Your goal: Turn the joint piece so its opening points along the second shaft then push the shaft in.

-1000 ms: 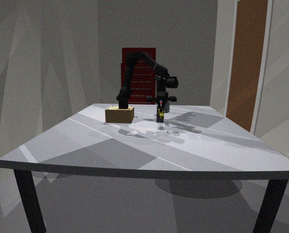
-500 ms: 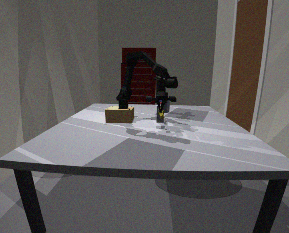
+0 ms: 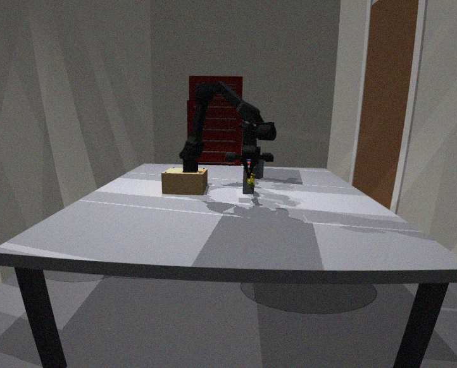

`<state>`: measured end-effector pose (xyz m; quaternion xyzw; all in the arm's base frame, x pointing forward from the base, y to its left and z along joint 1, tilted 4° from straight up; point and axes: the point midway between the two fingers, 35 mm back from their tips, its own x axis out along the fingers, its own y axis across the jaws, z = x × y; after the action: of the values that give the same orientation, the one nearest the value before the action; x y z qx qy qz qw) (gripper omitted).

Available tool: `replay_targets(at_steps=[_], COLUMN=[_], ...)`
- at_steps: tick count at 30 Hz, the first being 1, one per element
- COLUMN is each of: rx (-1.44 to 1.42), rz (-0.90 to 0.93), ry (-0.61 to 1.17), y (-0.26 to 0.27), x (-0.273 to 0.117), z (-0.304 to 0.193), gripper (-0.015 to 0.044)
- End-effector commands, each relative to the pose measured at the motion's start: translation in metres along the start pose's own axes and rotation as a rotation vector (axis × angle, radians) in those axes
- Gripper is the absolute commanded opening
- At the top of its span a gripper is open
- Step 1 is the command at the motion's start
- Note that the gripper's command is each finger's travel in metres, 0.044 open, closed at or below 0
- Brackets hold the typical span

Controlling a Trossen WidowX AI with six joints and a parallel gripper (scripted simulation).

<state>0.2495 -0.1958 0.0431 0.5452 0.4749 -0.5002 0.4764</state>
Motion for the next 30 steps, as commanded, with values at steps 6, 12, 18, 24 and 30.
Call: replay_targets(at_steps=[6, 12, 18, 24, 30], rx=[0.000, 0.000, 0.000, 0.000, 0.005], rz=[-0.003, -0.002, 0.000, 0.004, -0.009], ry=[0.002, -0.002, -0.006, -0.009, 0.003], y=[-0.0007, -0.0007, -0.0008, -0.0010, -0.0009], x=[0.0045, 0.0046, 0.0046, 0.0047, 0.0050], z=[-0.0004, -0.0005, -0.0006, -0.0007, -0.0006], gripper=[0.0000, 0.0000, 0.0000, 0.0000, 0.0000])
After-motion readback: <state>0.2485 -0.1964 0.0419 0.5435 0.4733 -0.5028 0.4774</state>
